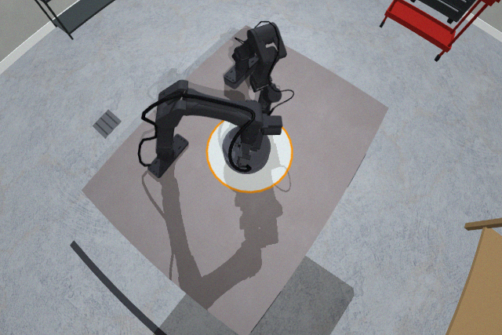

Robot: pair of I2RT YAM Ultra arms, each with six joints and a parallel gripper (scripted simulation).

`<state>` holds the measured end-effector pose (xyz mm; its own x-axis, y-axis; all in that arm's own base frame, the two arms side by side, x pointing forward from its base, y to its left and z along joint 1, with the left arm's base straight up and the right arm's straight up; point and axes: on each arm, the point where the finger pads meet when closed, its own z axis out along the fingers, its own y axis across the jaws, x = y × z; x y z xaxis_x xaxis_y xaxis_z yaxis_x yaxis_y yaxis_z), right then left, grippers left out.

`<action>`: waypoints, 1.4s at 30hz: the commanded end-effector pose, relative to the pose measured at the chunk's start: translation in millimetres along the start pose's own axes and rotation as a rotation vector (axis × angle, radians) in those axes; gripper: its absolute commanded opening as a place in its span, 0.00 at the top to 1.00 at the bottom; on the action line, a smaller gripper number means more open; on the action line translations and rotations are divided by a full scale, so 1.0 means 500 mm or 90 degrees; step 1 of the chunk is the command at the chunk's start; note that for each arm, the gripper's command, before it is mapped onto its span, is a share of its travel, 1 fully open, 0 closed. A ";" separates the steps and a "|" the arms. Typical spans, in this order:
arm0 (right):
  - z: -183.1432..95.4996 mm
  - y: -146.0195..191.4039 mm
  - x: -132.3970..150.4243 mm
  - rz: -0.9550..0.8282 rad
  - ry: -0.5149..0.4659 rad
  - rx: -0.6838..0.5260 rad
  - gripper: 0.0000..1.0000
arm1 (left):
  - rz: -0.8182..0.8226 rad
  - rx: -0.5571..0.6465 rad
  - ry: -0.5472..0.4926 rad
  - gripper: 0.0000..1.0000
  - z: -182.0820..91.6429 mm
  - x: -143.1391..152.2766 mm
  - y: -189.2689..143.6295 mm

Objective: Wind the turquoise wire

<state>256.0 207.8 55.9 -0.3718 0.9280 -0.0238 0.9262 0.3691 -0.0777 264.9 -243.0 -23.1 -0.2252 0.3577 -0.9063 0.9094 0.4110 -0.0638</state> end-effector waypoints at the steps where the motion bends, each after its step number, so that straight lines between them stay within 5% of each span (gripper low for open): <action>1: -0.025 0.033 0.010 0.046 0.017 -0.049 0.48 | 0.037 0.041 -0.050 0.92 0.008 -0.056 -0.023; 13: -0.025 0.033 0.010 0.046 0.017 -0.049 0.48 | 0.037 0.041 -0.050 0.75 0.008 -0.056 -0.023; 28: -0.025 0.033 0.010 0.046 0.017 -0.049 0.48 | 0.037 0.041 -0.050 0.75 -0.026 -0.060 -0.033; 42: -0.025 0.033 0.010 0.046 0.017 -0.049 0.48 | 0.037 0.041 -0.050 0.75 -0.101 0.005 -0.021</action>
<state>259.1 207.5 55.5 -0.3182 0.9476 -0.0283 0.9464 0.3158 -0.0673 246.9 -207.5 -6.5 -0.1918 0.3261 -0.9257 0.9232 0.3801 -0.0574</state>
